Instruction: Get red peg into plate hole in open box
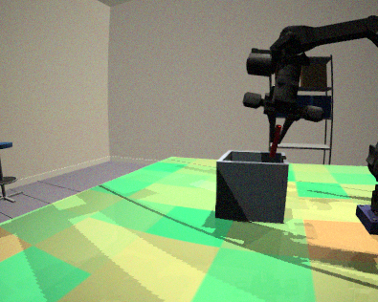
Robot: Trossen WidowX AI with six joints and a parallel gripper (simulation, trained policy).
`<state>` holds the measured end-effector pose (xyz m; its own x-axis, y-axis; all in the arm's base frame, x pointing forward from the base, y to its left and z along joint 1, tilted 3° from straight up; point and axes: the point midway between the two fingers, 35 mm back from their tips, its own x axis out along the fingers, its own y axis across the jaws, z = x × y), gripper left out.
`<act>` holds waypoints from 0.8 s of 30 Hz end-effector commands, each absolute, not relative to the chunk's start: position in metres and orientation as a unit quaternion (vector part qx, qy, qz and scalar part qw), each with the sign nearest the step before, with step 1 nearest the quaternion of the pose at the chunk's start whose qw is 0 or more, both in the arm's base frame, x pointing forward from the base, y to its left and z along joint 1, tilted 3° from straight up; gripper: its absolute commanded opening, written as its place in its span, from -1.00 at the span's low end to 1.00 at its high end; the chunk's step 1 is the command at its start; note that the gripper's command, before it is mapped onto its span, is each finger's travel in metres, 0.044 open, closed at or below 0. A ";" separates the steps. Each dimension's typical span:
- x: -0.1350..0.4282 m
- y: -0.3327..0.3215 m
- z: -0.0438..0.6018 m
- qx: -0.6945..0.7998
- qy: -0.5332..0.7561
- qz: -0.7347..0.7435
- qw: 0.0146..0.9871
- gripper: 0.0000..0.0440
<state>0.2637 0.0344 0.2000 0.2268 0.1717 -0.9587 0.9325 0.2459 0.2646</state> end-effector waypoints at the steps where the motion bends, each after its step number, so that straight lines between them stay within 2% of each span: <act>1: 0.271 0.031 0.196 0.520 0.535 -0.326 0.581 -1.00; 24: 0.302 0.028 0.139 0.510 0.581 -0.314 0.551 -1.00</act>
<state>0.3013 0.0262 0.1473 0.1442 0.2341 -0.9615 0.9387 0.2750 0.2077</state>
